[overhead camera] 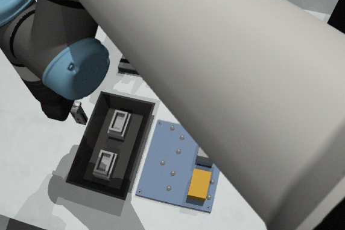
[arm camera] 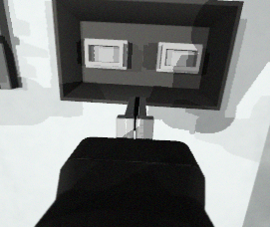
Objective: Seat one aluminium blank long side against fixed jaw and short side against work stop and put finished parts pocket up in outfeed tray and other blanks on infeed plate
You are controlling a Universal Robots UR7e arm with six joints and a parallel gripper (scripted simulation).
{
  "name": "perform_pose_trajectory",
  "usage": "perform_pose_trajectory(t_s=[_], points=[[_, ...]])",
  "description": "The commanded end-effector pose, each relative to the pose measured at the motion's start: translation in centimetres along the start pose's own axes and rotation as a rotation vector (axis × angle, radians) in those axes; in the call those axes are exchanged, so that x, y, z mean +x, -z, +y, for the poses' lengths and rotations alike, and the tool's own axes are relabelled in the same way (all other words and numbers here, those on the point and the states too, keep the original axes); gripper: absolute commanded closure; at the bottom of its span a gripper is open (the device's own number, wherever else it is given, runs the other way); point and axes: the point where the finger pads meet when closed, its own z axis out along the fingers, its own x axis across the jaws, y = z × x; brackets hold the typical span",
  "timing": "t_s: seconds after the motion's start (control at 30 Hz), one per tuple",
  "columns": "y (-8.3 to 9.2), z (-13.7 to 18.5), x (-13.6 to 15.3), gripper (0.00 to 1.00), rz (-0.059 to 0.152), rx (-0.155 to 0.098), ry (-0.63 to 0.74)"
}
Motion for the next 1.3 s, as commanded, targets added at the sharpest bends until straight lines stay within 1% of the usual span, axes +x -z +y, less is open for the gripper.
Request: perform_pose_trajectory(t_s=[0.0,0.83,1.2,1.27], points=[[-0.2,-0.2,-0.1,1.0,0.002,0.002,-0.003],[-0.1,-0.2,-0.1,1.0,0.002,0.002,-0.003],[1.5,0.1,0.0,1.0,-0.001,-0.003,0.002],[1.5,0.1,0.0,1.0,-0.001,-0.003,0.002]])
